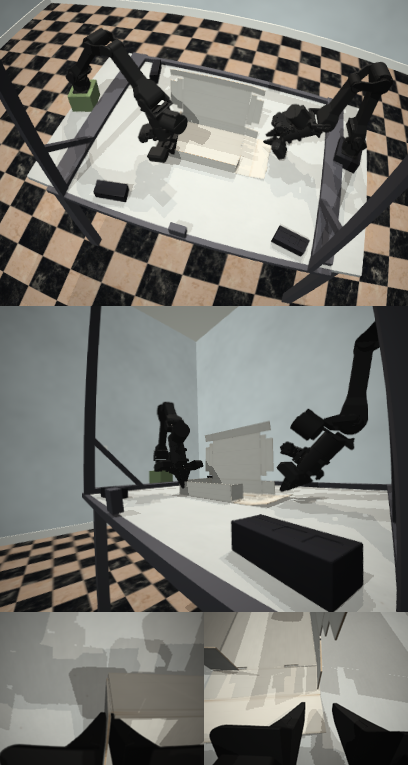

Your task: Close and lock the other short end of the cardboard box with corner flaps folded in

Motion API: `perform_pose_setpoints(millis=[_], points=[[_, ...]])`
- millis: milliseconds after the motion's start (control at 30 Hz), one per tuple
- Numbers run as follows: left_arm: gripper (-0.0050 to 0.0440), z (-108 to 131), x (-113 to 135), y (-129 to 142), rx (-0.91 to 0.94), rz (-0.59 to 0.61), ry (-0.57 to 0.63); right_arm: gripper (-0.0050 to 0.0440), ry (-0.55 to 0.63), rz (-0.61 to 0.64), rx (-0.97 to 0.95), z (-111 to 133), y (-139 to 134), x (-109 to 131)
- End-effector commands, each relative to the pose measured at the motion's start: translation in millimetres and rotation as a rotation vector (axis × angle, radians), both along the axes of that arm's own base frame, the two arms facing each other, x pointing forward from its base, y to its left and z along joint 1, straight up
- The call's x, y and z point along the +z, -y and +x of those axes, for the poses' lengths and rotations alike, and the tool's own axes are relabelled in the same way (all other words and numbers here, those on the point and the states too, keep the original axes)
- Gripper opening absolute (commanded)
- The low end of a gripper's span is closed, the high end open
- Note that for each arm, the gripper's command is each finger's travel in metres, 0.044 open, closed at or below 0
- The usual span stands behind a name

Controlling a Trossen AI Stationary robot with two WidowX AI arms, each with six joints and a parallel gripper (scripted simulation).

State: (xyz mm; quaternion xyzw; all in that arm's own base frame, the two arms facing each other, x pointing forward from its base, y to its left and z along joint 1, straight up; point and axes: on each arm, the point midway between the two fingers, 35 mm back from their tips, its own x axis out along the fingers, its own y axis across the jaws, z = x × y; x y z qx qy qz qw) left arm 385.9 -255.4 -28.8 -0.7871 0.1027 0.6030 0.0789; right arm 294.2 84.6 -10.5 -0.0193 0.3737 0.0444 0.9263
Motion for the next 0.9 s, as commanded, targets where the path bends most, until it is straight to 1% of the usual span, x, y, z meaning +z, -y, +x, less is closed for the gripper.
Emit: perform_pose_setpoints(millis=[0,200,867], points=[[0.0004,4.8,12.9,4.4,-0.005,-0.021,0.027,0.0153,0.013,0.008,-0.005,2.6,-0.9,3.6],[0.0004,4.8,12.9,4.3,-0.005,-0.021,0.027,0.0153,0.013,0.008,-0.005,5.4,-1.2,3.8],[0.0004,4.8,12.9,4.3,-0.005,-0.021,0.027,0.0153,0.015,0.008,-0.005,35.1,-4.1,4.9]])
